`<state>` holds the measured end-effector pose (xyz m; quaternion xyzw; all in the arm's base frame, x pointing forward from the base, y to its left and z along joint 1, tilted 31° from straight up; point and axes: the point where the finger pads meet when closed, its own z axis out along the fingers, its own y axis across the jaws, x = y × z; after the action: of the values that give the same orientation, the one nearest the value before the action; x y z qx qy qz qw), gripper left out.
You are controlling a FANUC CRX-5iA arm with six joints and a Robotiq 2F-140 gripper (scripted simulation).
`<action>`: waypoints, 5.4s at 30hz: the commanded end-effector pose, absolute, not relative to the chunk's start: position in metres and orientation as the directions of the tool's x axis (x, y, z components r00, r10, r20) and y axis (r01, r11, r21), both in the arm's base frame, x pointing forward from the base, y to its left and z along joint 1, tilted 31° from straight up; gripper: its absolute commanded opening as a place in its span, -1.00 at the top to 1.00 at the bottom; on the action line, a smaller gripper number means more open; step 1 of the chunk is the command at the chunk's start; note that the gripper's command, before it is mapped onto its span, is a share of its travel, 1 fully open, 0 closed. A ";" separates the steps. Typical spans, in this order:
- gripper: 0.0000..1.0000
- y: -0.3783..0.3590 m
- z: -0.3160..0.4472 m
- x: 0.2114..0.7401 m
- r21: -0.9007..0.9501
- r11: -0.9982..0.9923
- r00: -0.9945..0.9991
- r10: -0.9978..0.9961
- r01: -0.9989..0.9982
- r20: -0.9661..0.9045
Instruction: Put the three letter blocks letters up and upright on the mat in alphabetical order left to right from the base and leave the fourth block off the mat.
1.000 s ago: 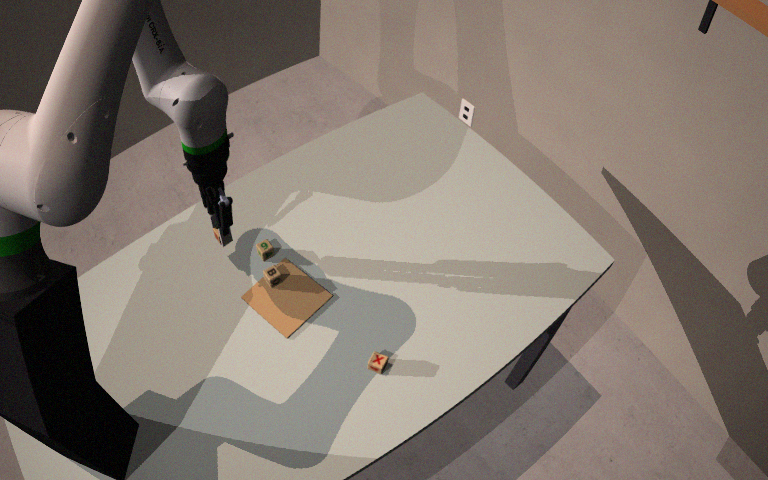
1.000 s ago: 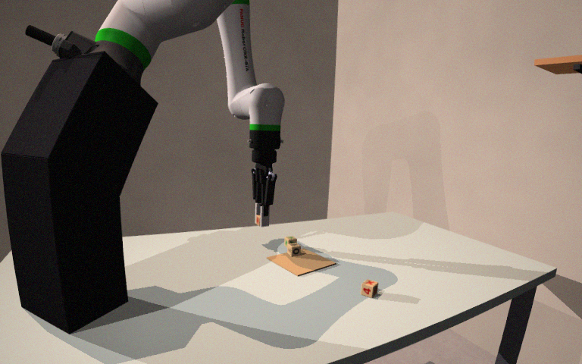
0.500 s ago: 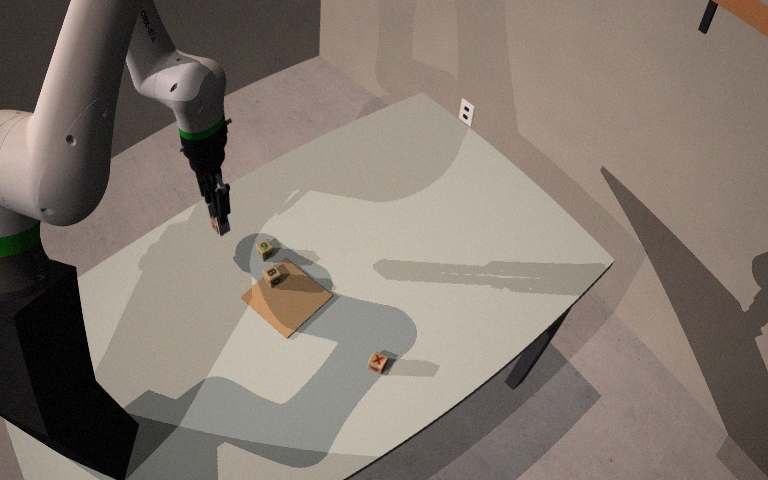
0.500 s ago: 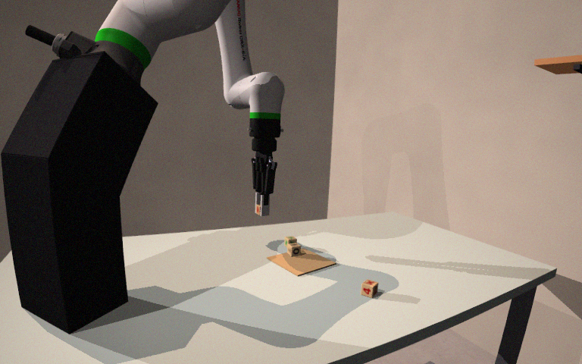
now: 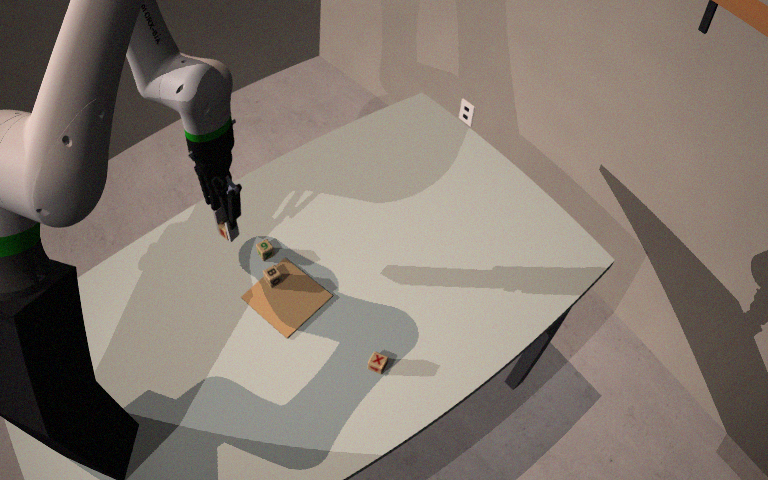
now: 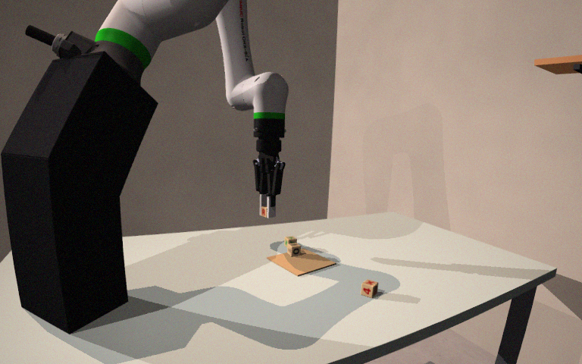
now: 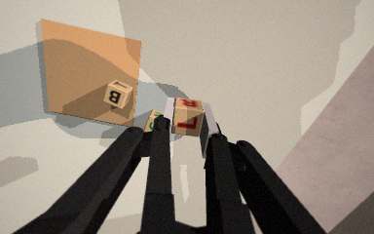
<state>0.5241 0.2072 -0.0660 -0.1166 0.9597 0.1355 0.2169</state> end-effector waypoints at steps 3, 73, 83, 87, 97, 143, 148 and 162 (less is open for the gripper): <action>0.68 0.190 -0.070 0.531 0.158 0.900 -0.833 -0.294 -0.407 -0.468; 0.68 0.067 -0.093 0.574 -0.374 0.091 0.050 -0.935 -0.923 -0.351; 0.68 0.069 -0.100 0.577 -0.374 0.091 0.051 -0.935 -0.923 -0.351; 0.68 0.072 -0.107 0.580 -0.374 0.091 0.051 -0.935 -0.923 -0.351; 0.68 0.086 -0.143 0.596 -0.374 0.091 0.051 -0.935 -0.923 -0.351; 0.68 0.100 -0.179 0.611 -0.374 0.091 0.051 -0.935 -0.923 -0.351; 0.68 0.100 -0.180 0.612 -0.374 0.091 0.051 -0.935 -0.923 -0.351; 0.68 0.101 -0.180 0.612 -0.374 0.091 0.051 -0.935 -0.923 -0.351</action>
<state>0.6118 0.1007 -0.1798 -0.6742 0.6889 -0.0112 0.2659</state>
